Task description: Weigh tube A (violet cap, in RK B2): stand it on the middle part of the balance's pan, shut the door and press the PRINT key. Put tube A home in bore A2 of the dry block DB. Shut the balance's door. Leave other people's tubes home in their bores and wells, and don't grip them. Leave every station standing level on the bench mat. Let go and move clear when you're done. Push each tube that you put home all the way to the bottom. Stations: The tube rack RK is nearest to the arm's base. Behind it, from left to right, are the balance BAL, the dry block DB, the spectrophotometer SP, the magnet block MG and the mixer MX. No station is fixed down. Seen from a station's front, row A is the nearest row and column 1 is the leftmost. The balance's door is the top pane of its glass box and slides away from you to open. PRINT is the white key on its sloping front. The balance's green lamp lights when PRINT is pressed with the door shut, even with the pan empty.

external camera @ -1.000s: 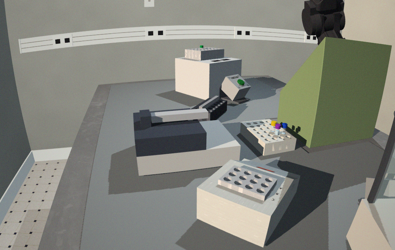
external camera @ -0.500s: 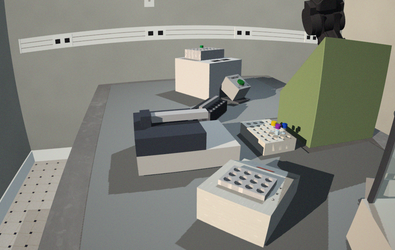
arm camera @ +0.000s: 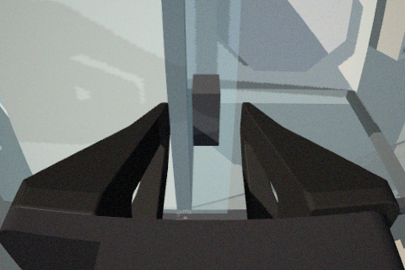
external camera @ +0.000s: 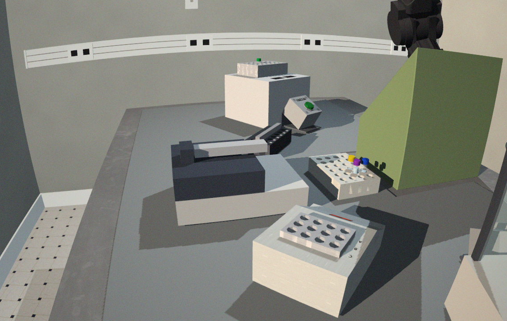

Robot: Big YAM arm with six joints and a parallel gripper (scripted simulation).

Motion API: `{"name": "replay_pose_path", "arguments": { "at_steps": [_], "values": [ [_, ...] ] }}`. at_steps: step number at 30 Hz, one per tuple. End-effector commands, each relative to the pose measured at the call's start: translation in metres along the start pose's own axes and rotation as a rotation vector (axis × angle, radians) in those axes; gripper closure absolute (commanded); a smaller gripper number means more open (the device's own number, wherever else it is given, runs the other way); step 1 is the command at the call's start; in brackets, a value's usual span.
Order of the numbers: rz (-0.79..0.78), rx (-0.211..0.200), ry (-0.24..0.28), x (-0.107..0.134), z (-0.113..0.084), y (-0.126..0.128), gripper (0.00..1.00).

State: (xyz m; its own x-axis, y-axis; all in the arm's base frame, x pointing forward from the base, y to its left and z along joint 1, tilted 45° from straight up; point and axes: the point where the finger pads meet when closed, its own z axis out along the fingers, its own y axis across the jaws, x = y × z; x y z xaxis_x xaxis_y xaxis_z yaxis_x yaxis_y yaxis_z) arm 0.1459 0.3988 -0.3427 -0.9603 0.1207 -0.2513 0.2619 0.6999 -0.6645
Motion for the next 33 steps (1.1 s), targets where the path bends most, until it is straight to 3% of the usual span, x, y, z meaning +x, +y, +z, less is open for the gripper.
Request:
{"name": "replay_pose_path", "arguments": {
  "at_steps": [1, 31, 33],
  "values": [
    [0.008, -0.041, 0.002, -0.003, -0.015, 0.012, 0.70],
    [0.008, -0.041, 0.002, -0.003, -0.015, 0.012, 0.70],
    [0.011, -0.073, 0.004, -0.006, -0.038, 0.016, 0.70]
  ]
}}
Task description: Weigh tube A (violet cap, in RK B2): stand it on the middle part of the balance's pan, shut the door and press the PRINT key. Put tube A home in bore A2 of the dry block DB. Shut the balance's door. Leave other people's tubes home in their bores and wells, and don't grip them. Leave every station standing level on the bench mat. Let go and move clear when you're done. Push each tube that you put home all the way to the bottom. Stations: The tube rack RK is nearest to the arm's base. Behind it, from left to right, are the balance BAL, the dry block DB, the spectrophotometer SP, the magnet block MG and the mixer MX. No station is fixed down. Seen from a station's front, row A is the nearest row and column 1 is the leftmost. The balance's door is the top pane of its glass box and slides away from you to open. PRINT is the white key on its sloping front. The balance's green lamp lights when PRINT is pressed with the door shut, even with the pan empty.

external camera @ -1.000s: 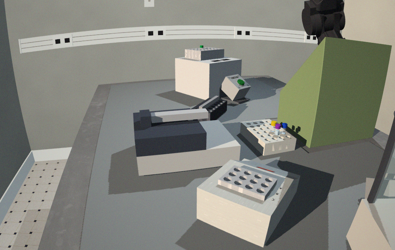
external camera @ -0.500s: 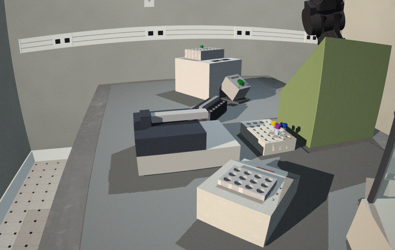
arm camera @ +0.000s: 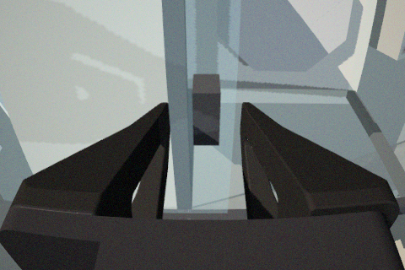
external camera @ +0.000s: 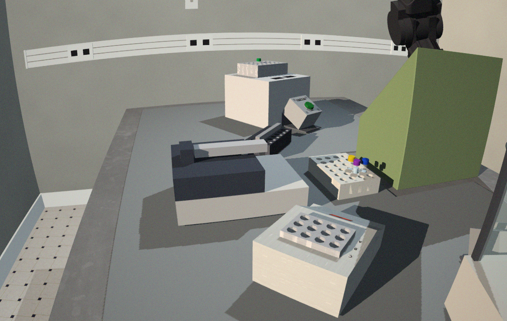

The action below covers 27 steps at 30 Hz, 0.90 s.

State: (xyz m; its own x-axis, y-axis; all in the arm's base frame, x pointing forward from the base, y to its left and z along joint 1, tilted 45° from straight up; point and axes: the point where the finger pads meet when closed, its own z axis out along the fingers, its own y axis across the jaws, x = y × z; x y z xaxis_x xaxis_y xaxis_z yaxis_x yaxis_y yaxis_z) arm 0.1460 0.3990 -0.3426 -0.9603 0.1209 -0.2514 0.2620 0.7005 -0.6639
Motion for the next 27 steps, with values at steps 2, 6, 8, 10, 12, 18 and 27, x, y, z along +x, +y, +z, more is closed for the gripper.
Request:
{"name": "replay_pose_path", "arguments": {
  "at_steps": [2, 6, 8, 10, 12, 18, 27],
  "values": [
    [0.012, -0.082, 0.001, -0.003, -0.048, 0.019, 0.70],
    [0.007, -0.063, -0.003, 0.002, -0.039, 0.018, 0.70],
    [0.016, -0.080, -0.001, -0.001, -0.053, 0.019, 0.70],
    [0.018, -0.084, -0.001, -0.001, -0.059, 0.019, 0.70],
    [0.021, -0.073, 0.003, -0.003, -0.056, 0.018, 0.70],
    [0.016, -0.076, -0.001, 0.000, -0.068, 0.018, 0.70],
    [0.017, -0.081, -0.001, 0.000, -0.082, 0.017, 0.70]
  ]
}}
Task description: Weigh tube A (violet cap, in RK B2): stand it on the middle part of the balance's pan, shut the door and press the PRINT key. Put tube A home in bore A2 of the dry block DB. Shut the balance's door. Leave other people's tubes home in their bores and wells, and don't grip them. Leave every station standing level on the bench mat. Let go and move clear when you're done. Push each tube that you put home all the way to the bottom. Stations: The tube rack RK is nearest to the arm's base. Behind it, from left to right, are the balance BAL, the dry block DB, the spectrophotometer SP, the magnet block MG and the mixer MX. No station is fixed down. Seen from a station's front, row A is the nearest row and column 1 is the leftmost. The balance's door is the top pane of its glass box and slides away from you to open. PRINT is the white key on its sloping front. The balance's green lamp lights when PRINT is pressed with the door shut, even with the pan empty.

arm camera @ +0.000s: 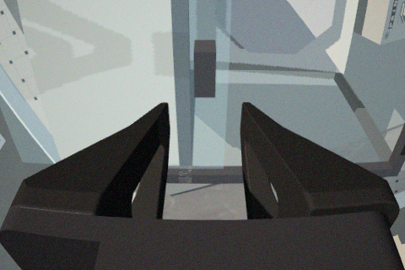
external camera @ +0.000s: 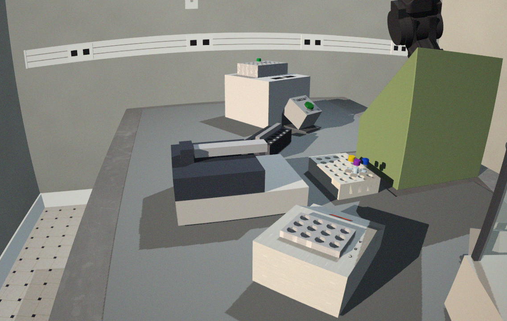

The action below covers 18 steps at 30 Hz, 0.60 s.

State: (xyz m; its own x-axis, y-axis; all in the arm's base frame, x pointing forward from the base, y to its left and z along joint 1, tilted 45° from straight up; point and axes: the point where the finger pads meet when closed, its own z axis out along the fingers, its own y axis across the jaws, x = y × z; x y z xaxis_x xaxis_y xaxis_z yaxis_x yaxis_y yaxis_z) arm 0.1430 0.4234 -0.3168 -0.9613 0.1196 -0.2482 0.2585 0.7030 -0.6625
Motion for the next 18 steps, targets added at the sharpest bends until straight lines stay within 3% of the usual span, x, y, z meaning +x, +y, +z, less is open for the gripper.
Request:
{"name": "replay_pose_path", "arguments": {
  "at_steps": [1, 14, 18],
  "values": [
    [0.018, -0.072, -0.003, 0.001, -0.045, 0.018, 0.70],
    [0.020, -0.073, -0.002, 0.001, -0.062, 0.016, 0.70],
    [0.025, -0.065, 0.003, -0.003, -0.058, 0.017, 0.70]
  ]
}}
